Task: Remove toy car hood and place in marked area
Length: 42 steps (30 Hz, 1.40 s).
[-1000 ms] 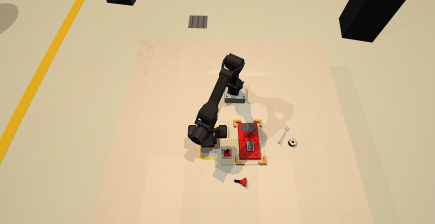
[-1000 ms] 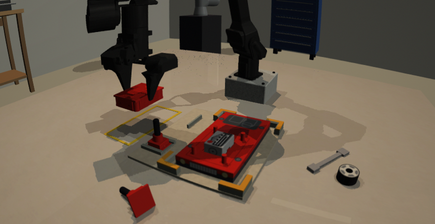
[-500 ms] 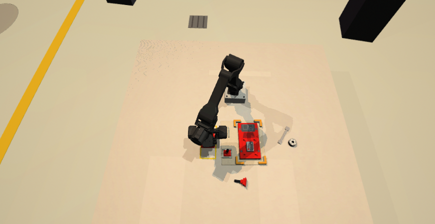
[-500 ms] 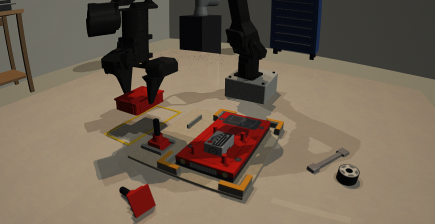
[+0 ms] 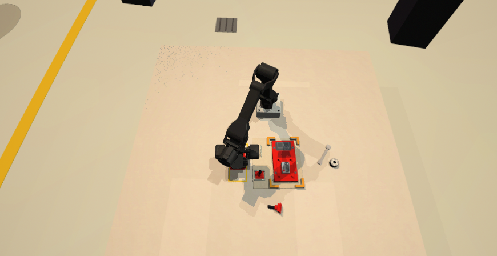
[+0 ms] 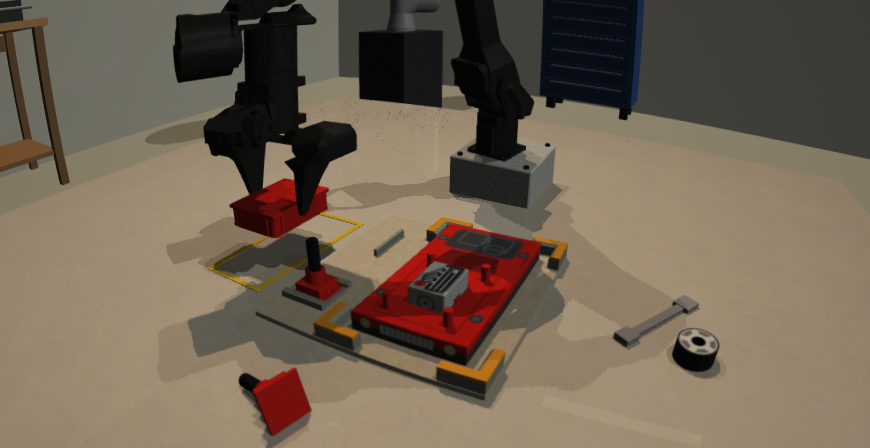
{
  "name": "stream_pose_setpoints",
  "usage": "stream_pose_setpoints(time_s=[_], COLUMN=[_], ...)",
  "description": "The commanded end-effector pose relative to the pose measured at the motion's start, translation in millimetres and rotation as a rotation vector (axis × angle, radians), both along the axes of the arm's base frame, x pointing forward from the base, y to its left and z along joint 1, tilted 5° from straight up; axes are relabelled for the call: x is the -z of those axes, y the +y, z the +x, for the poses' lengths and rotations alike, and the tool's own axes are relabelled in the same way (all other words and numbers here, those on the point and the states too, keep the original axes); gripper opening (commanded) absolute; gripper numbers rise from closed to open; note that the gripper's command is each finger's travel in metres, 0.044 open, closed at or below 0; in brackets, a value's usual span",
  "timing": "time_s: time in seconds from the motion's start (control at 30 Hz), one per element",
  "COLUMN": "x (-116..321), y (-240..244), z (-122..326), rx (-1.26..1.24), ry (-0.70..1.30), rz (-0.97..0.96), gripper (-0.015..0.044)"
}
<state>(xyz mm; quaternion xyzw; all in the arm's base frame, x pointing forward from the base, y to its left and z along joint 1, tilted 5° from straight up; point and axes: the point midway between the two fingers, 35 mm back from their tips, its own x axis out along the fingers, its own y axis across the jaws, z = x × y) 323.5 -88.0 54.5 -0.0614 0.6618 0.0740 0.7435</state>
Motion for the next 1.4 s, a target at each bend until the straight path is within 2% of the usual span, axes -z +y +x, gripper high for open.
stream_pose_setpoints(time_s=[0.0, 1.37], x=[4, 24], y=[1, 2], z=[-2, -2], rx=[0.004, 0.004], ry=[0.007, 0.008], rz=[0.005, 0.005], gripper=[0.0, 0.0])
